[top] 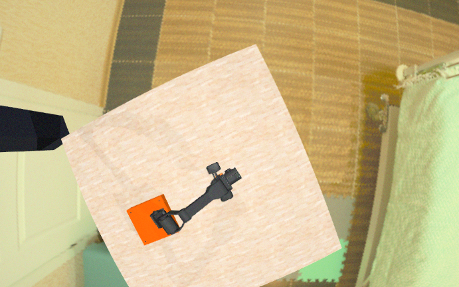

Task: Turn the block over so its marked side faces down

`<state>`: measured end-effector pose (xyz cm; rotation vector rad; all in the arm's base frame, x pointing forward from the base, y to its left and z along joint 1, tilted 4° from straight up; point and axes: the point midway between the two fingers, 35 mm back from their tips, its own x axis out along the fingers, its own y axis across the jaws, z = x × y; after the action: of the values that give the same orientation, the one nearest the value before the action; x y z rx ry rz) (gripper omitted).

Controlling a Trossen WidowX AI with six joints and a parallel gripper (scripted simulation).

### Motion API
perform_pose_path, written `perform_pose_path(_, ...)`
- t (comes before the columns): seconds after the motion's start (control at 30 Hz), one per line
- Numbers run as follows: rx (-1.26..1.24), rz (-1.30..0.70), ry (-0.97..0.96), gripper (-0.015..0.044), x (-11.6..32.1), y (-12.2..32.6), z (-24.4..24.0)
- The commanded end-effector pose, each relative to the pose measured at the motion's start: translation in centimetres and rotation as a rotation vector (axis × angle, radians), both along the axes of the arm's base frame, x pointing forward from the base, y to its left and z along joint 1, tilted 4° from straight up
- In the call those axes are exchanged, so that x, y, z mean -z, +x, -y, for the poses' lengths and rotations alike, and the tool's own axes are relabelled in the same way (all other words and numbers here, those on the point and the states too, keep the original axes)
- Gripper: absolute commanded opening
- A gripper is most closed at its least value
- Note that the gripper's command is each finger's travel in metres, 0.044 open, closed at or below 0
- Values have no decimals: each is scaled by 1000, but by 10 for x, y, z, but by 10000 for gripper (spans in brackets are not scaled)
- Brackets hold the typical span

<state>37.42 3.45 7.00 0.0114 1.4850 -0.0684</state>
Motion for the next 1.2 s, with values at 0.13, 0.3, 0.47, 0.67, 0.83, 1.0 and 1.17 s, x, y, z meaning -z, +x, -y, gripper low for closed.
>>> perform_pose_path(0.13, 5, 1, 5, 440, 15, 1, -3)
perform_pose_path(0.3, 5, 1, 5, 440, 23, 2, -3)
perform_pose_path(0.47, 5, 1, 5, 440, 31, 2, -2)
perform_pose_path(0.67, 5, 1, 5, 440, 41, 3, -2)
perform_pose_path(0.83, 5, 1, 5, 414, 45, 3, -2)
perform_pose_path(1.0, 5, 1, 5, 282, 45, 3, -2)
perform_pose_path(1.17, 5, 1, 5, 171, 45, 3, -2)
